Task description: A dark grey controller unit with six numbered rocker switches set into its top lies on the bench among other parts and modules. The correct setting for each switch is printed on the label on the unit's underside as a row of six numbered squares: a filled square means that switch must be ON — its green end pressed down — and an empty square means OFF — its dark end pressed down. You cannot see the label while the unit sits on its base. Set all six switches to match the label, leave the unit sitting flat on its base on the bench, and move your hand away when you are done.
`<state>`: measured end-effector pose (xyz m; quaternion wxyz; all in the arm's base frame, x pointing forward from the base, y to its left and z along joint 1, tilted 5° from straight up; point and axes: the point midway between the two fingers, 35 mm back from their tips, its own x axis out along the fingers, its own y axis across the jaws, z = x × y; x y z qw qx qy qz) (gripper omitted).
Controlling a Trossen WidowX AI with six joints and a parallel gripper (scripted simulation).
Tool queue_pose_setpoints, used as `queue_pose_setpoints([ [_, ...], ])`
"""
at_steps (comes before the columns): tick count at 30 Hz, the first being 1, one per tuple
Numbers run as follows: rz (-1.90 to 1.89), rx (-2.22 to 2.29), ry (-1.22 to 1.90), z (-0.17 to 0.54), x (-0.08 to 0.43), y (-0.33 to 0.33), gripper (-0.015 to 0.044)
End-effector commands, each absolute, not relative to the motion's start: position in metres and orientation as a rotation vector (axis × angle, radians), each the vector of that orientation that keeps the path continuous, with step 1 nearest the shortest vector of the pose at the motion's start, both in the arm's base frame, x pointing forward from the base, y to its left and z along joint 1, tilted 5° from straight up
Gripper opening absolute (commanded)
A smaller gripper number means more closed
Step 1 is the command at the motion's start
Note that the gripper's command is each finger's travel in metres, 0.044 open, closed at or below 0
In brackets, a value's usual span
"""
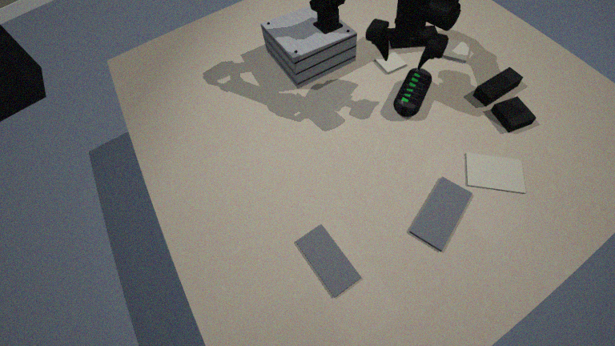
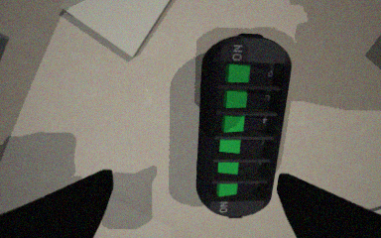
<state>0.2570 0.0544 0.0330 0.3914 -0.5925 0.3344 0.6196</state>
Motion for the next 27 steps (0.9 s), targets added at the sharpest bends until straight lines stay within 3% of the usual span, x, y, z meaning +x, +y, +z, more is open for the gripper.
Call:
queue_pose_setpoints([
  [1,1.574,-1.505,0.849,0.043,0.259,0.054,0.0387],
  [6,1.574,-1.505,0.85,0.111,0.258,0.049,0.0256],
  [16,1.574,-1.505,0.85,0.113,0.258,0.048,0.0],
  [27,1.574,-1.505,0.85,0.113,0.258,0.048,0.0],
])
